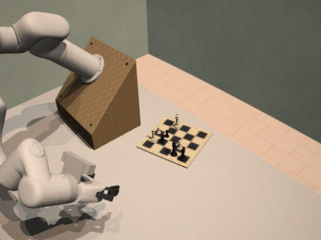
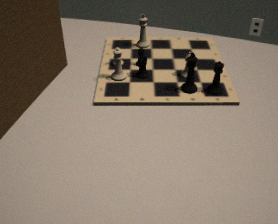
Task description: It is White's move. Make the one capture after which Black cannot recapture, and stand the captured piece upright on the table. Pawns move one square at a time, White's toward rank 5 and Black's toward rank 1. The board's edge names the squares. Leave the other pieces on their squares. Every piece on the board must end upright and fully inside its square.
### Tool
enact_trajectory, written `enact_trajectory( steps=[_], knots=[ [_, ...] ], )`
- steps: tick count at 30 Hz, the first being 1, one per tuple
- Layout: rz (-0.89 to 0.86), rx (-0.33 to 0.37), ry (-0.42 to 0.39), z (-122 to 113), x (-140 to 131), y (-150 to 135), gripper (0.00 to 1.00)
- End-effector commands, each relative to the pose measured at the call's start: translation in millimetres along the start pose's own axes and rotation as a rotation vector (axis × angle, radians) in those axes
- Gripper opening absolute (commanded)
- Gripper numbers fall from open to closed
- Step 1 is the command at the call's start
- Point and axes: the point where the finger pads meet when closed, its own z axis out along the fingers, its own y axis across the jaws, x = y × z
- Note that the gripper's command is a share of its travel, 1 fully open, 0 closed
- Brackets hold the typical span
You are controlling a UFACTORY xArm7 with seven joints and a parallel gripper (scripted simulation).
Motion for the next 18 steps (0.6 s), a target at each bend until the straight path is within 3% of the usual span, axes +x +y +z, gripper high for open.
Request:
enact_trajectory(
  steps=[1,7,18],
  knots=[
    [-0.003,-0.003,-0.002,-3,2,2,1.0],
    [-0.003,-0.003,-0.002,-10,10,2,1.0],
    [-0.003,-0.003,-0.002,-54,62,2,1.0]
  ],
)
